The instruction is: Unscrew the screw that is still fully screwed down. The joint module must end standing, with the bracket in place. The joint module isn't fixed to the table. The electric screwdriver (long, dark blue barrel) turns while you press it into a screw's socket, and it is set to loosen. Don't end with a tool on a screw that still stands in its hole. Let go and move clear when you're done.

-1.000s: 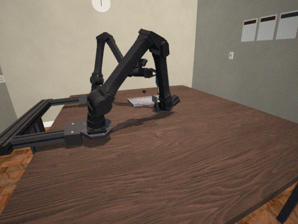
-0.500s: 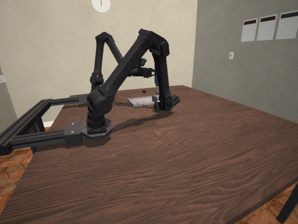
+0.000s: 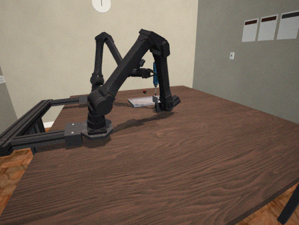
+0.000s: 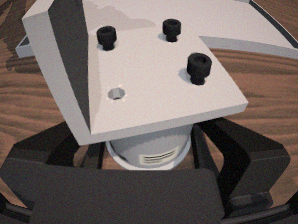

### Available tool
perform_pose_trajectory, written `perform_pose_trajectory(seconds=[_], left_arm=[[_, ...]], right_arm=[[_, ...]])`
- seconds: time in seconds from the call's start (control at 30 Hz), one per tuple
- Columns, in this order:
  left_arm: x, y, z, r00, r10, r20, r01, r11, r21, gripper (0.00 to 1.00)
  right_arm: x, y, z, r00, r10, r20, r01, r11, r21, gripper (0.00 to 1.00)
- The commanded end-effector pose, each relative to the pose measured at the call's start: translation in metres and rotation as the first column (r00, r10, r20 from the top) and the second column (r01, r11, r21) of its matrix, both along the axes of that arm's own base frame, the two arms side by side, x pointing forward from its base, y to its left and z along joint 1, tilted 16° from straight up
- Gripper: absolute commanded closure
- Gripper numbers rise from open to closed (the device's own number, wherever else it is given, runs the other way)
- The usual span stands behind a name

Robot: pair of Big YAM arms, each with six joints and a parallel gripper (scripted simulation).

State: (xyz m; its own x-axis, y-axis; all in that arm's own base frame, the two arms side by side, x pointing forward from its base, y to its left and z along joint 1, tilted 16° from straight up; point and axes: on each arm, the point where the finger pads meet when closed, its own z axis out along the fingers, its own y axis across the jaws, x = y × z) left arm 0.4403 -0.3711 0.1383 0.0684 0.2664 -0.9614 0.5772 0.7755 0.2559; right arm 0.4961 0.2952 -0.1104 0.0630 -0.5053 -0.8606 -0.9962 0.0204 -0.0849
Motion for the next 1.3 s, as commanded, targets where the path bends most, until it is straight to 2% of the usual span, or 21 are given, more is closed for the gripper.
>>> perform_pose_trajectory(seconds=[0.0,0.1,0.17,0.2,0.33,0.43,0.53,0.67,0.77,0.9,1.0,1.1,1.27], left_arm=[[0.005,-0.020,0.058,0.996,-0.014,0.093,0.023,0.995,-0.102,0.58],[0.005,-0.020,0.058,0.996,-0.014,0.093,0.023,0.995,-0.102,0.58],[-0.007,-0.008,0.037,0.998,-0.015,0.059,0.020,0.997,-0.072,0.58],[-0.009,-0.007,0.036,0.998,-0.016,0.056,0.019,0.997,-0.069,0.58],[-0.006,-0.011,0.050,0.997,-0.014,0.079,0.021,0.996,-0.090,0.58],[-0.016,-0.002,0.036,0.998,-0.015,0.056,0.019,0.997,-0.069,0.58],[-0.007,-0.011,0.059,0.996,-0.013,0.092,0.023,0.995,-0.102,0.58],[-0.007,-0.011,0.059,0.996,-0.014,0.092,0.023,0.995,-0.102,0.58],[-0.021,0.002,0.036,0.998,-0.015,0.055,0.019,0.997,-0.069,0.58],[-0.018,-0.002,0.051,0.997,-0.014,0.079,0.021,0.996,-0.091,0.58],[-0.028,0.007,0.037,0.998,-0.015,0.055,0.019,0.997,-0.069,0.58],[-0.019,-0.002,0.059,0.996,-0.013,0.091,0.023,0.995,-0.102,0.58],[-0.023,0.001,0.054,0.996,-0.014,0.083,0.022,0.995,-0.094,0.58]], right_arm=[[0.011,0.005,0.008,1.000,0.000,0.027,-0.001,1.000,0.009,0.41],[0.011,0.005,0.008,1.000,0.000,0.027,-0.001,1.000,0.009,0.41],[0.011,0.005,0.008,1.000,0.000,0.027,-0.001,1.000,0.009,0.41],[0.011,0.005,0.008,1.000,0.000,0.027,-0.001,1.000,0.009,0.41],[0.011,0.005,0.008,1.000,0.000,0.027,-0.001,1.000,0.009,0.41],[0.011,0.005,0.008,1.000,0.000,0.027,-0.001,1.000,0.009,0.41],[0.011,0.005,0.008,1.000,0.000,0.027,-0.001,1.000,0.009,0.41],[0.011,0.005,0.008,1.000,0.000,0.027,-0.001,1.000,0.009,0.41],[0.011,0.005,0.008,1.000,0.000,0.027,-0.001,1.000,0.009,0.41],[0.011,0.005,0.008,1.000,0.000,0.027,-0.001,1.000,0.009,0.41],[0.011,0.005,0.008,1.000,0.000,0.027,-0.001,1.000,0.009,0.41],[0.011,0.005,0.008,1.000,0.000,0.027,-0.001,1.000,0.009,0.41],[0.011,0.005,0.008,1.000,0.000,0.027,-0.001,1.000,0.009,0.41]])
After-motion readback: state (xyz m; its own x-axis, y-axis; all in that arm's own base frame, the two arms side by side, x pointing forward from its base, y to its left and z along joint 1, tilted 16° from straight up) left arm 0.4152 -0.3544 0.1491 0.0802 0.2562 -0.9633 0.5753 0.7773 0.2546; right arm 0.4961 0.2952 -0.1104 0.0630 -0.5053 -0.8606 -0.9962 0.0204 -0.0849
